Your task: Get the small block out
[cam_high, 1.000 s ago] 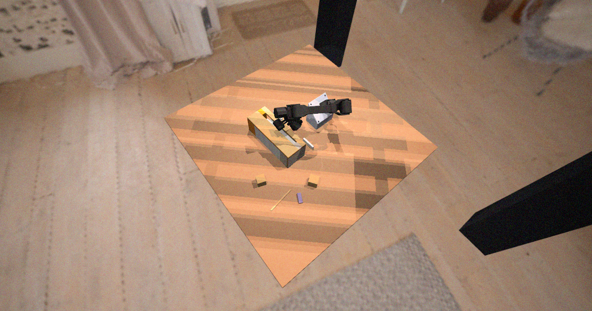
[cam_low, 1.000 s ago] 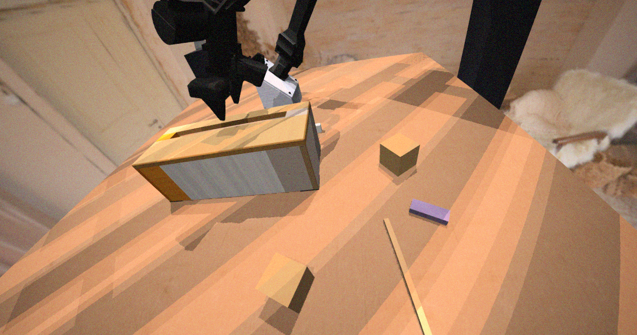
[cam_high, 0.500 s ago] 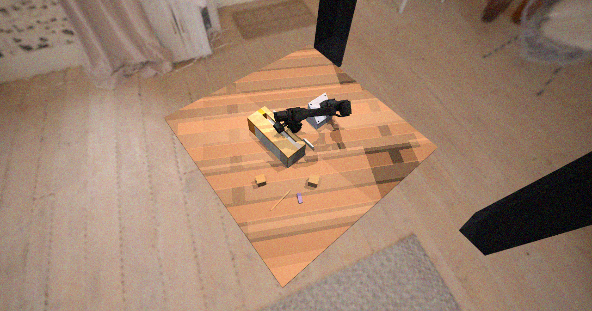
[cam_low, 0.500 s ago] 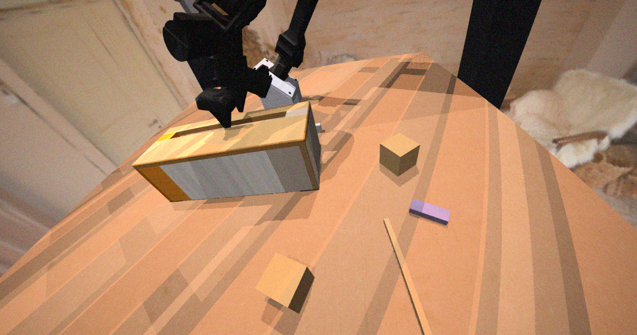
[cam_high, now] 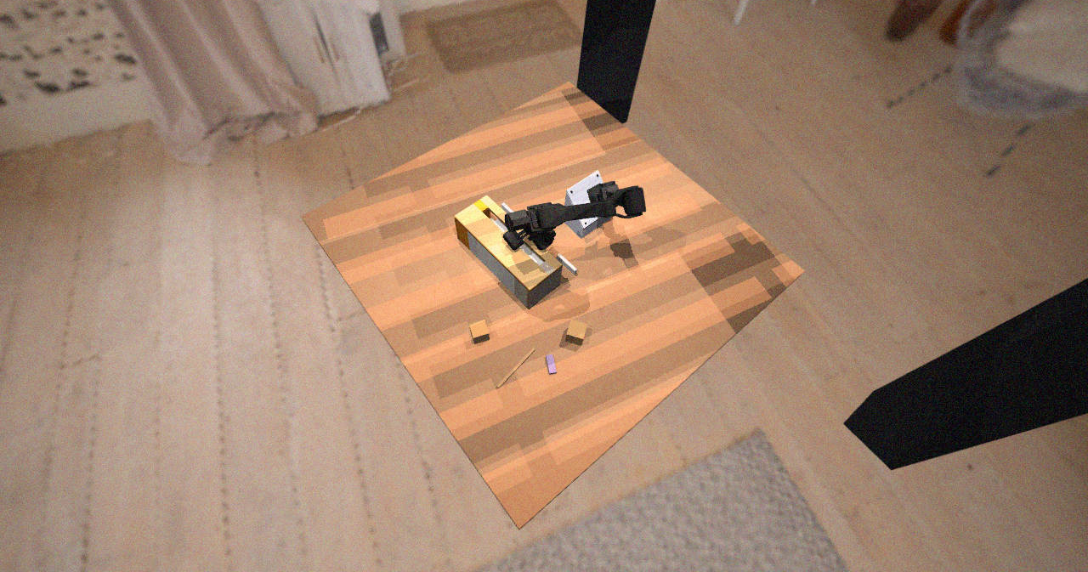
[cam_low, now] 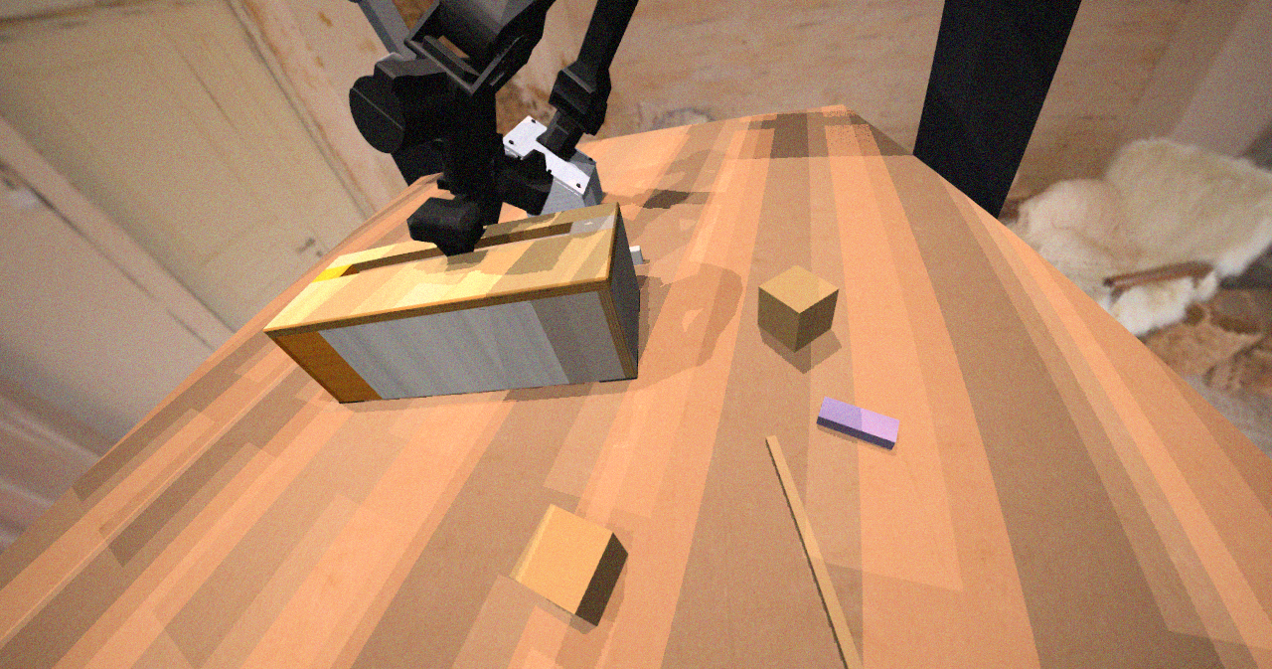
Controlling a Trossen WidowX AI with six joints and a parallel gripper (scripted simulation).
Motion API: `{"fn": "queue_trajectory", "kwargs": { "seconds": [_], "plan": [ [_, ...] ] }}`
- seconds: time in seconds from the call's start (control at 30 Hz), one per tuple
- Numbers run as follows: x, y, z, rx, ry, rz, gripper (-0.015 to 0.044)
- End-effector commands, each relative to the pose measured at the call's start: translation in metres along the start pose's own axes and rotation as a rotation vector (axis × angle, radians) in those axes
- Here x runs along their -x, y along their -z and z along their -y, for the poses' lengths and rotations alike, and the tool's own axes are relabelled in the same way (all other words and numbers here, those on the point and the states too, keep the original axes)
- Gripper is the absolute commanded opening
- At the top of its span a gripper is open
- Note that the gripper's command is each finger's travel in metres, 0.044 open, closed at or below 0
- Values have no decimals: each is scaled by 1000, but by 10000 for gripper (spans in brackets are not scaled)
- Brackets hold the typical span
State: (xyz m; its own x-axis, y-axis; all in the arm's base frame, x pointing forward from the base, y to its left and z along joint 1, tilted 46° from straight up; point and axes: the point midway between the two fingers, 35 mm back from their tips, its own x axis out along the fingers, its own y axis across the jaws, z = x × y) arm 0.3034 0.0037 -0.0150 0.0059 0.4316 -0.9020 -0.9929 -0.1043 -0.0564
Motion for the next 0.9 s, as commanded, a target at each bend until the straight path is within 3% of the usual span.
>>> {"fn": "queue_trajectory", "kwargs": {
  "seconds": [0.0,0.87],
  "plan": [
    [-8,-5,-5,-2,-12,9,400],
    [-20,46,-2,-2,-3,-1,400]
  ]
}}
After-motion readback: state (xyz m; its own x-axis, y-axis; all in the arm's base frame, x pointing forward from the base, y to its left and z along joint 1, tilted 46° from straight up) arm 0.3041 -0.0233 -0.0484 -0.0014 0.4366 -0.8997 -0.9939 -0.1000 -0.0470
